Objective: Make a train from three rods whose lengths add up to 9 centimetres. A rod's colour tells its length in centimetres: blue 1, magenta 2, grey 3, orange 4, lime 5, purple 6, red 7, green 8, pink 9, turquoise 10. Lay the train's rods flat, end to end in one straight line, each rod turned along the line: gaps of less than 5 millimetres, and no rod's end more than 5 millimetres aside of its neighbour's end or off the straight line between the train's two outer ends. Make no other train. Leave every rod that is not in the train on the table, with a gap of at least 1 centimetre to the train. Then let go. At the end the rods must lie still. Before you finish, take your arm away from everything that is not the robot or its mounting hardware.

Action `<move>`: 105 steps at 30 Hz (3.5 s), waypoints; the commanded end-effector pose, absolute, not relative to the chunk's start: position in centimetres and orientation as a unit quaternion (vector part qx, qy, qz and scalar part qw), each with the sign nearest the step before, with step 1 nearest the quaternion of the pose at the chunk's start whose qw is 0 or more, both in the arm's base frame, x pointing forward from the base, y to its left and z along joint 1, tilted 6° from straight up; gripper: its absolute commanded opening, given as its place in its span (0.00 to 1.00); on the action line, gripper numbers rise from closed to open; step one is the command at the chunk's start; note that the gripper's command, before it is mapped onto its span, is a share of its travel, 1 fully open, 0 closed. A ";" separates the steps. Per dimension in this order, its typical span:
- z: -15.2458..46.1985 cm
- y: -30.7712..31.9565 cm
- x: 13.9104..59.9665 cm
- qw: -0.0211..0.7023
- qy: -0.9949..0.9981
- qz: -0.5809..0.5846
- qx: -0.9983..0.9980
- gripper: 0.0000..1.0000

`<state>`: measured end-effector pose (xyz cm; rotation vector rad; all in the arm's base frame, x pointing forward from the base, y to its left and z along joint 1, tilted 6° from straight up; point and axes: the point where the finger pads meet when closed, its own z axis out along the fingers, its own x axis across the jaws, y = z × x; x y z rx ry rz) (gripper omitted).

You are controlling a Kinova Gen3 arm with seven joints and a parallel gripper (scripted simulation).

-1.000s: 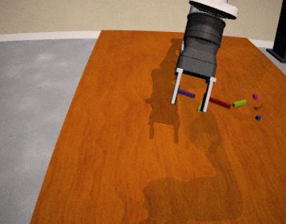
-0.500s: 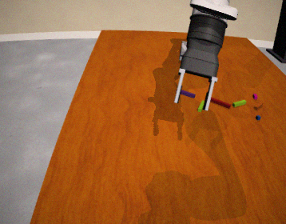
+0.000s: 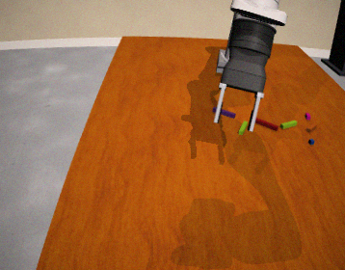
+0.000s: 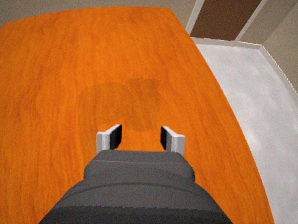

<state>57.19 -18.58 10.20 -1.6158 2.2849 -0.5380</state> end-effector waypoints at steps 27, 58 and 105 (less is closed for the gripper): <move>8.7 -16.1 53.0 0.133 0.828 -0.141 -0.526 1.00; 7.7 -14.3 49.7 0.121 0.852 -0.107 -0.497 1.00; 6.1 -10.6 42.8 0.090 0.894 -0.041 -0.437 1.00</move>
